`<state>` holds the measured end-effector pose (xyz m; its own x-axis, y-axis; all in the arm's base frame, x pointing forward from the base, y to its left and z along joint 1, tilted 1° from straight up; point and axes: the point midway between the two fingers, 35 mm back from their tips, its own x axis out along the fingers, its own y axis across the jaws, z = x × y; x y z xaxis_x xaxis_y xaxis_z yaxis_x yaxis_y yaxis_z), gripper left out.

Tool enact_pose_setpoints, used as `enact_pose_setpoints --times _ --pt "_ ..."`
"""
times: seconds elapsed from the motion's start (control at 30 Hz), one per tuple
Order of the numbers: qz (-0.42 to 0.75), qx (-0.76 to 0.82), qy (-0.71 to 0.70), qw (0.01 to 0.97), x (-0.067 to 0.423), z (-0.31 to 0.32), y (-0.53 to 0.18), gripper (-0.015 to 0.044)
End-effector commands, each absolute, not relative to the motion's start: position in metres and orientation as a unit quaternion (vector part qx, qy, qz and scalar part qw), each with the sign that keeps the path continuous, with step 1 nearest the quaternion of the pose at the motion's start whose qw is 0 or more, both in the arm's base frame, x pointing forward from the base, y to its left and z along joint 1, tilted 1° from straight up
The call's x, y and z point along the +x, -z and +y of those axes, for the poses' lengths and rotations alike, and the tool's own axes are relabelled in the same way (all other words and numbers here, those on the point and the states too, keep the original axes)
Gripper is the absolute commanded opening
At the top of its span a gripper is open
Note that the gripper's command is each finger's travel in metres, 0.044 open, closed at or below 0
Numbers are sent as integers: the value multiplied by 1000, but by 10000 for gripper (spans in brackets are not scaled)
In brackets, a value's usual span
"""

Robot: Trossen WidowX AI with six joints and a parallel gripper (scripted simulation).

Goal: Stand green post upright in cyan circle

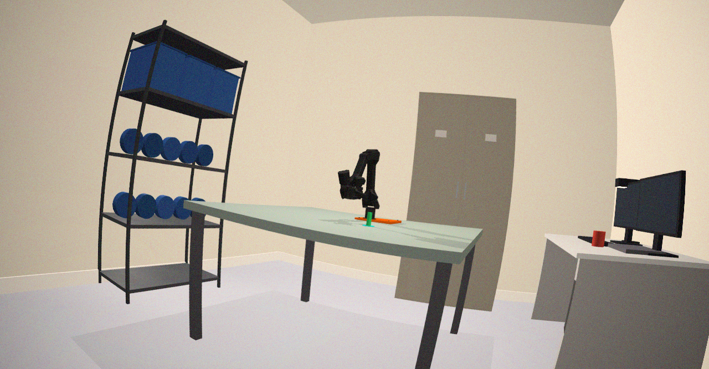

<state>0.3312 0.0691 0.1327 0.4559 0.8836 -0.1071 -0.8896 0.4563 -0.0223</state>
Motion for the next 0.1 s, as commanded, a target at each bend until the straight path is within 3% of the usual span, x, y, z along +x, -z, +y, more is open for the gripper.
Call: enact_pose_setpoints --times 0.0,0.07 --pt "50 -36 -515 855 337 70 -138 400" --pt "78 -35 -501 861 354 72 -137 400"
